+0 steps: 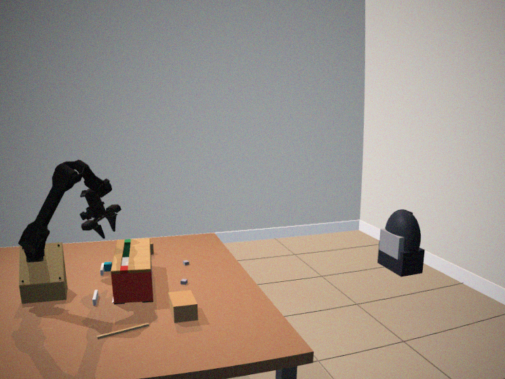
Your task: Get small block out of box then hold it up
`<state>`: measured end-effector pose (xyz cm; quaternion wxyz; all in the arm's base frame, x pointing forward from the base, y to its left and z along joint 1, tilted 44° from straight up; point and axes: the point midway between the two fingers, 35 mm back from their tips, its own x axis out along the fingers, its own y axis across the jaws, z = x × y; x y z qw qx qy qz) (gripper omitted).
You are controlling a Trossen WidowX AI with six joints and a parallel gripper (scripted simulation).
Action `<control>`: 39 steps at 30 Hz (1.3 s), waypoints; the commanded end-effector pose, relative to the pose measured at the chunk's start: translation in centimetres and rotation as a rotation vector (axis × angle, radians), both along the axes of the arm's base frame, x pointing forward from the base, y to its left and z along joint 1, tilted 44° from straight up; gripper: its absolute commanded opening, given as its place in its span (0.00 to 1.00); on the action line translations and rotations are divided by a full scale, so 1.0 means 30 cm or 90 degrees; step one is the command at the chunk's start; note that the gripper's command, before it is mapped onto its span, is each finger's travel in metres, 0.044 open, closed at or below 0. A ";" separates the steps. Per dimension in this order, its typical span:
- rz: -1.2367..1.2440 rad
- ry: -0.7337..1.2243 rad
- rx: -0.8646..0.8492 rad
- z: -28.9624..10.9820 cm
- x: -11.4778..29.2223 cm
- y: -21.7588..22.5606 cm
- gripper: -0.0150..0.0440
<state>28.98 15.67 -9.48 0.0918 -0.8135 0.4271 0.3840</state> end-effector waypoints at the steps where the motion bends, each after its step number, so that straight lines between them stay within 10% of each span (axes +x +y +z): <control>1: 0.374 0.295 -0.246 -0.022 -0.017 0.025 0.74; 39: 0.373 0.295 -0.248 -0.274 -0.005 -0.213 0.74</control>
